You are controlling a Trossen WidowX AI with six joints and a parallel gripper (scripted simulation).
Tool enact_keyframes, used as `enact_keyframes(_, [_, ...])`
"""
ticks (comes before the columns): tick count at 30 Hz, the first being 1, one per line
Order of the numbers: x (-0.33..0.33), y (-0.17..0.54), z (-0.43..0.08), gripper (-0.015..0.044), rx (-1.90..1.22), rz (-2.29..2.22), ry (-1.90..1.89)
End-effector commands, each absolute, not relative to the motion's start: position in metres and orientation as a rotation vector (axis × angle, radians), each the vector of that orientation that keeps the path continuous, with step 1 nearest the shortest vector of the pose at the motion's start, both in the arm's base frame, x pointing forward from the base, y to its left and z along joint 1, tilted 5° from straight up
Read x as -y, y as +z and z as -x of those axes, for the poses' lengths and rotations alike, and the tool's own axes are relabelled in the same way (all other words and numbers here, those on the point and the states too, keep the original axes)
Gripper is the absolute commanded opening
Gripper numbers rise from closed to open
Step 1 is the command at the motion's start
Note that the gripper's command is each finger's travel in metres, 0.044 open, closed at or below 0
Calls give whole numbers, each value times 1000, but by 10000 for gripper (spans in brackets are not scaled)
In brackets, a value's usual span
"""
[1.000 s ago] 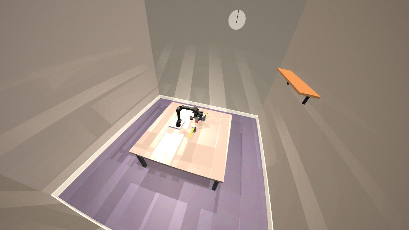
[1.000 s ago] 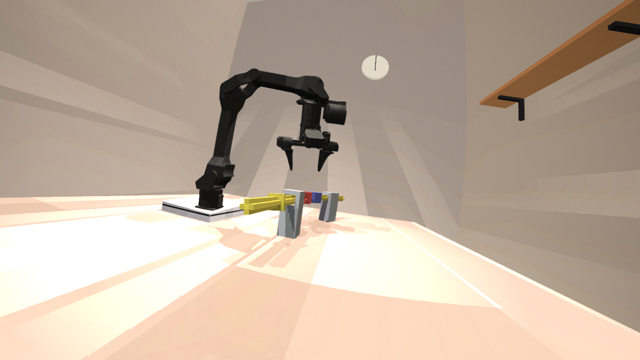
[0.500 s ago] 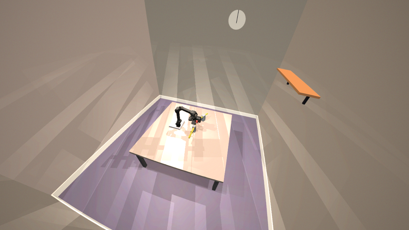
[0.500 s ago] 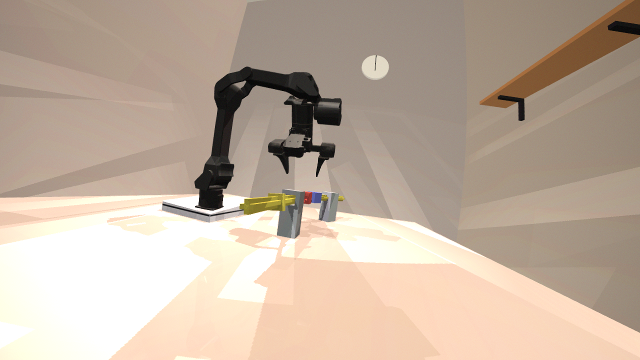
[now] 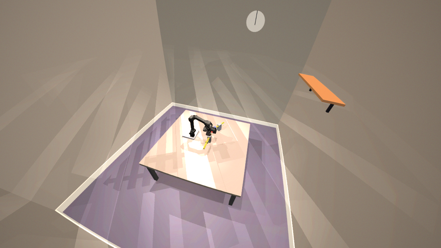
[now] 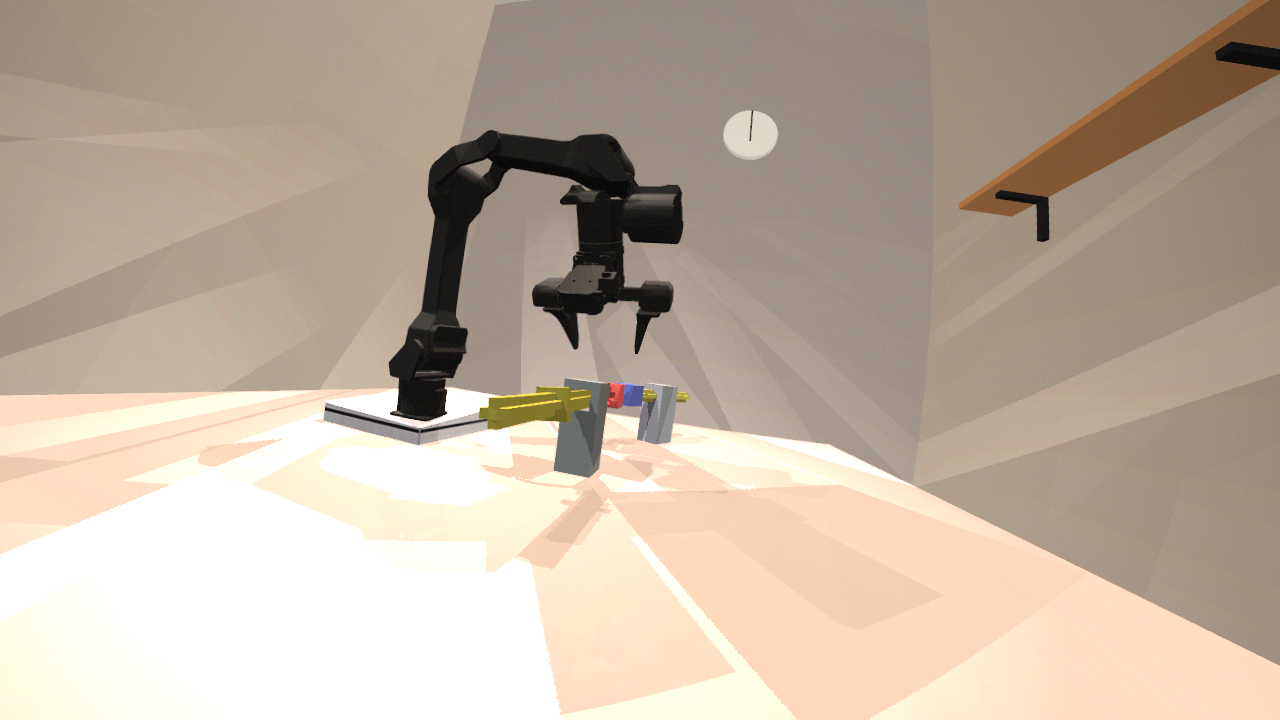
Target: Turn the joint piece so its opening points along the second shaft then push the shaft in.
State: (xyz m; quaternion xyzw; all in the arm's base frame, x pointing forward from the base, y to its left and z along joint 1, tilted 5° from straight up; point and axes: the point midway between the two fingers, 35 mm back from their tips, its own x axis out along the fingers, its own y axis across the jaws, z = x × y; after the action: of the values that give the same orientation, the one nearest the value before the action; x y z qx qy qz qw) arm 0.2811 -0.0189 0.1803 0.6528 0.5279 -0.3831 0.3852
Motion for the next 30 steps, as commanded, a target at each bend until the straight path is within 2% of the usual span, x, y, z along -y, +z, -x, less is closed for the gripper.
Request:
enact_keyframes(1, [52, 182, -286, 440, -1294, -1635, -956])
enact_keyframes(6, [130, 188, -279, 440, -1260, -1487, -911])
enact_keyframes(13, [227, 194, -239, 440, -1270, -1293, -868])
enact_keyframes(22, [233, 193, -235, 440, -1270, -1279, -871])
enact_keyframes(30, [234, 156, -238, 440, -1110, -1284, -1100])
